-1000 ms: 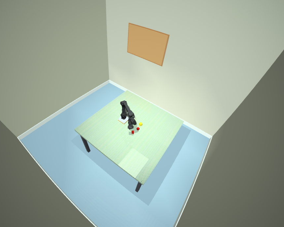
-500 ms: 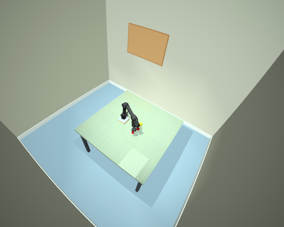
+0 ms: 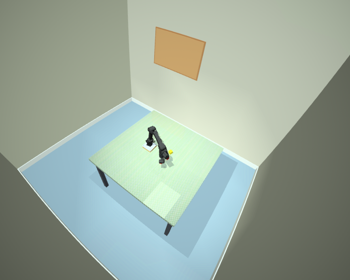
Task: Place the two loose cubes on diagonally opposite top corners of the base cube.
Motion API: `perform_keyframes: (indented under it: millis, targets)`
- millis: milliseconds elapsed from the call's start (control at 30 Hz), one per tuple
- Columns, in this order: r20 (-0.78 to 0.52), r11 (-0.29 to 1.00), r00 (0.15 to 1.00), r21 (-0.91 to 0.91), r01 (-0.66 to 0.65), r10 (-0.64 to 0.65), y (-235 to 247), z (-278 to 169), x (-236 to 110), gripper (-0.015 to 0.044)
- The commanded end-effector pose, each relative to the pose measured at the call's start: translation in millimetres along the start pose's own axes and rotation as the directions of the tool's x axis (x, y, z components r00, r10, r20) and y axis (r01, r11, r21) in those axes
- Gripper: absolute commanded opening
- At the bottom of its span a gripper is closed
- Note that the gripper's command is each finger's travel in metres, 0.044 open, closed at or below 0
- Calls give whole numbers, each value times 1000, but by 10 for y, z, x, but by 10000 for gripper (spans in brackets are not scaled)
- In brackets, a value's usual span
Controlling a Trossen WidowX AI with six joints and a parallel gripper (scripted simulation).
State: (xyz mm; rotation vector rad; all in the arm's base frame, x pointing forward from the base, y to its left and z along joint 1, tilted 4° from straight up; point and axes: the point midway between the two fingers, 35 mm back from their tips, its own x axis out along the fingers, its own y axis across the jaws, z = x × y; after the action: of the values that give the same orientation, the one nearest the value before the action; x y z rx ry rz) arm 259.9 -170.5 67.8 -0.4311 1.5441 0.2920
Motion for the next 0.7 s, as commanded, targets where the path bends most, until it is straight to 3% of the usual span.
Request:
perform_keyframes:
  millis: [0, 633, 667]
  targets:
    - [3, 1000, 1000, -4, -3, 3, 8, 3, 57, 265]
    - [3, 1000, 1000, -4, -3, 3, 12, 2, 342, 265]
    - [3, 1000, 1000, -4, -3, 3, 12, 2, 342, 239]
